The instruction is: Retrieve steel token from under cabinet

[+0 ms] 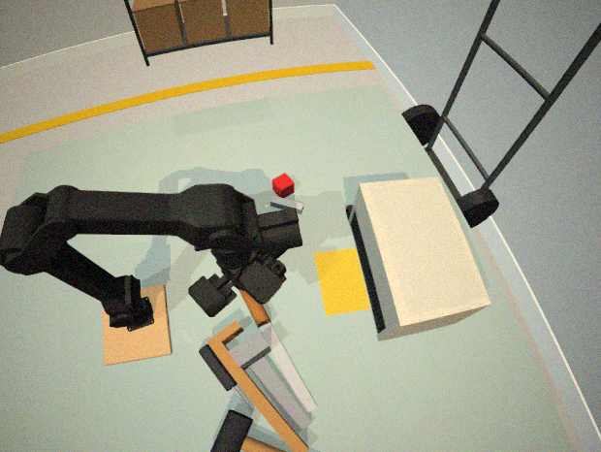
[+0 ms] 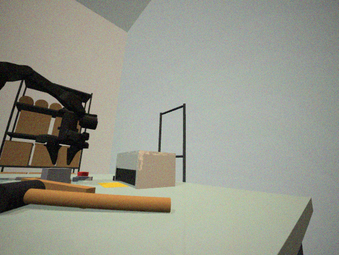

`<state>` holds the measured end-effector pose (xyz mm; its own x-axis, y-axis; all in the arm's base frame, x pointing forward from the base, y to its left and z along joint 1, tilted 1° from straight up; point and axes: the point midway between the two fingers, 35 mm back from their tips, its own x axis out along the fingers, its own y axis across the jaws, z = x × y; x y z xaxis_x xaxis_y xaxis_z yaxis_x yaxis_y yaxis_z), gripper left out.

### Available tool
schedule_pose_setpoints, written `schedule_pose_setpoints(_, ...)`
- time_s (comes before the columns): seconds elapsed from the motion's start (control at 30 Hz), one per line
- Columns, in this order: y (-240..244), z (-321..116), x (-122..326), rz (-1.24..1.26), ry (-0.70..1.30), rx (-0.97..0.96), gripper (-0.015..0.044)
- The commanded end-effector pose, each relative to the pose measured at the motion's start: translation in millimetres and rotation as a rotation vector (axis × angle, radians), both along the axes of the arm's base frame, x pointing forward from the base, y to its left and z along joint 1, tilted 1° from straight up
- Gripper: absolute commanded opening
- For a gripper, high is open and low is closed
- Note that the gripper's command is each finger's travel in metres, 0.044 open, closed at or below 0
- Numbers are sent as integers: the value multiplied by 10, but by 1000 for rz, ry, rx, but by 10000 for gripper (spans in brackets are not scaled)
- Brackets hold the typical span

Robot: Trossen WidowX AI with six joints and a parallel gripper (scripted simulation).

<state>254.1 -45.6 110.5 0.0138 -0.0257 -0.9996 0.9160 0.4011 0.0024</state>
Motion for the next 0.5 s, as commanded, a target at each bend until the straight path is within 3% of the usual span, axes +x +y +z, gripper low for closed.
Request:
schedule_pose_setpoints(0.0,7,3,0,-36,-1,6,270)
schedule_pose_setpoints(0.47,4,3,0,-147,-3,7,270)
